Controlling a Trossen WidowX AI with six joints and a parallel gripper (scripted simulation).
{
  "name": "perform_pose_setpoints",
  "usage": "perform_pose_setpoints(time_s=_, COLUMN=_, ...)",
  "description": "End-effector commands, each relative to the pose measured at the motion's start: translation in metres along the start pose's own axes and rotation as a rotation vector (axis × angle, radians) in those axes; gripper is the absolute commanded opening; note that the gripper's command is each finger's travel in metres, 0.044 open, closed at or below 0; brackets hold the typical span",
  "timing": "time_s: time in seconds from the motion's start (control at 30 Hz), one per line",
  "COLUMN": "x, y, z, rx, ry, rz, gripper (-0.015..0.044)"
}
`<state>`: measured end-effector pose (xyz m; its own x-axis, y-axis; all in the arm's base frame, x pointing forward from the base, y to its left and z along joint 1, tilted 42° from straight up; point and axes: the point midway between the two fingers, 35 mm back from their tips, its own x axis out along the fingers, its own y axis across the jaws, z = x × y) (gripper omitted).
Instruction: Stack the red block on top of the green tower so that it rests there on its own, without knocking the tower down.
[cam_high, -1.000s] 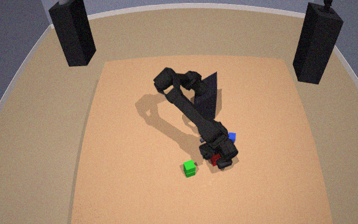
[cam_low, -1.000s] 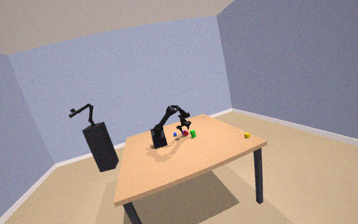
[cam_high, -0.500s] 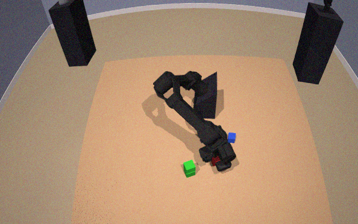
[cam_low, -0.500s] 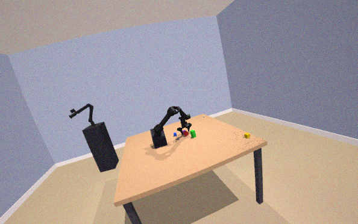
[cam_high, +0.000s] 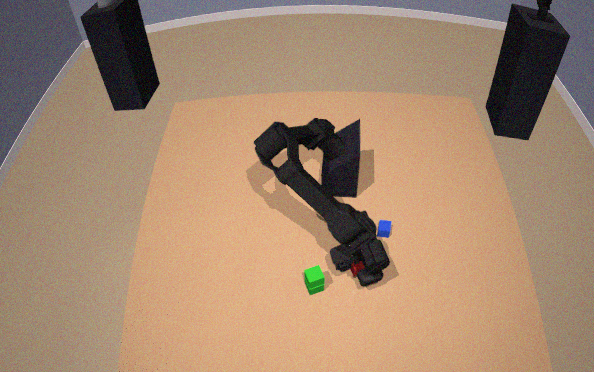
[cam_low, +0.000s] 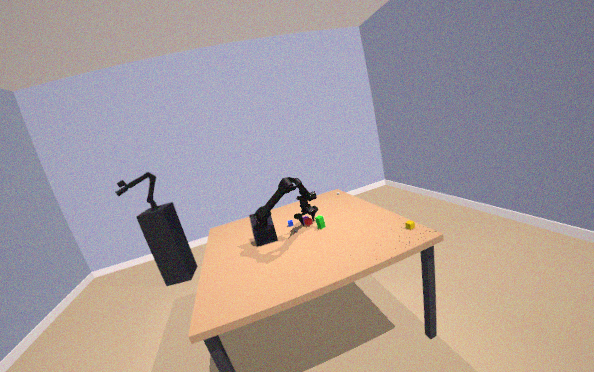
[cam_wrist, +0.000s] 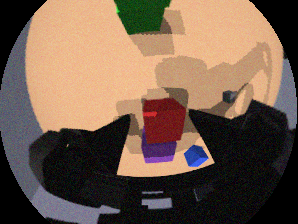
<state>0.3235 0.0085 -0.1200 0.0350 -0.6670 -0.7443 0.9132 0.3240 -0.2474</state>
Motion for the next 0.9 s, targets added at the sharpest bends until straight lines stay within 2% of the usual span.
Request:
perform_pose_setpoints(time_s=0.0, x=0.0, y=0.0, z=0.0, rx=-0.005, ry=-0.004, rz=0.001, gripper=0.044)
perform_pose_setpoints(time_s=0.1, x=0.0, y=0.0, z=0.0, rx=-0.005, ry=-0.004, rz=0.001, gripper=0.044)
perform_pose_setpoints(time_s=0.47, x=0.0, y=0.0, z=0.0, rx=-0.005, ry=-0.004, rz=0.001, gripper=0.0151)
perform_pose_setpoints(time_s=0.67, x=0.0, y=0.0, z=0.0, rx=-0.005, ry=-0.004, rz=0.001, gripper=0.0111)
perform_pose_setpoints(time_s=0.8, x=-0.01, y=0.0, z=0.0, rx=-0.005, ry=-0.003, rz=0.001, gripper=0.0006)
perform_pose_setpoints(time_s=0.87, x=-0.019, y=0.001, z=0.0, rx=-0.005, ry=-0.002, rz=0.002, gripper=0.0)
